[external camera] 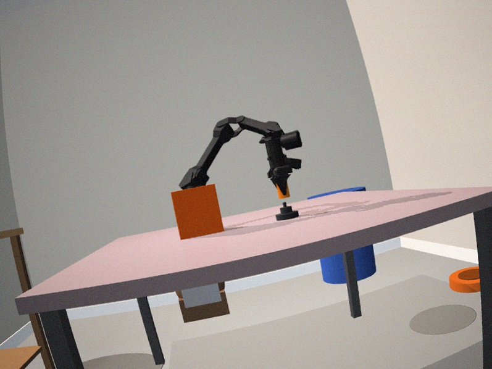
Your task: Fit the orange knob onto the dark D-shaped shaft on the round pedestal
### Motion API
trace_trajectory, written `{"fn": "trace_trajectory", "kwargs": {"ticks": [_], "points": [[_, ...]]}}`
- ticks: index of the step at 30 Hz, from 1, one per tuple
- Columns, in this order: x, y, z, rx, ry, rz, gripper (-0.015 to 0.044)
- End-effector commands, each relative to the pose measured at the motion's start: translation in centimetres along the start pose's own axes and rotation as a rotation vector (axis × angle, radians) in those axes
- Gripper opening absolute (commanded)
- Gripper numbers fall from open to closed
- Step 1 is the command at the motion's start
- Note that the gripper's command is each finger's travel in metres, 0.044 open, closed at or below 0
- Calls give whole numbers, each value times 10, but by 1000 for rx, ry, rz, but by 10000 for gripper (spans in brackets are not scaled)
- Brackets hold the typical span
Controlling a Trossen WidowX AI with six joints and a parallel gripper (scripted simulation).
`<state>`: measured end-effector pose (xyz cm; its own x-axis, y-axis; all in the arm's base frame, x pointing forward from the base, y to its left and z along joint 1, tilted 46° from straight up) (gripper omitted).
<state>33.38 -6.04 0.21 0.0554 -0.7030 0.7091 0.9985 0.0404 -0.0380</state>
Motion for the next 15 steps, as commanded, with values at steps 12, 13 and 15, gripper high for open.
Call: {"fn": "trace_trajectory", "kwargs": {"ticks": [12,13,15], "points": [[-15,-2,-2,-2,9,9,0],[-15,-2,-2,-2,9,9,0],[-15,-2,-2,-2,9,9,0]]}}
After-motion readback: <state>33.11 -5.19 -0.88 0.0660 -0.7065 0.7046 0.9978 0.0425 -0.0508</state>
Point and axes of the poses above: the point midway between the two fingers, 35 mm back from their tips, its own x axis back along the fingers, its own z axis across the jaws, y = z × x, the point moved 7 cm from there along x, back along the fingers, and after that the axes turned 2 degrees about -x, right-handed, at the moved point
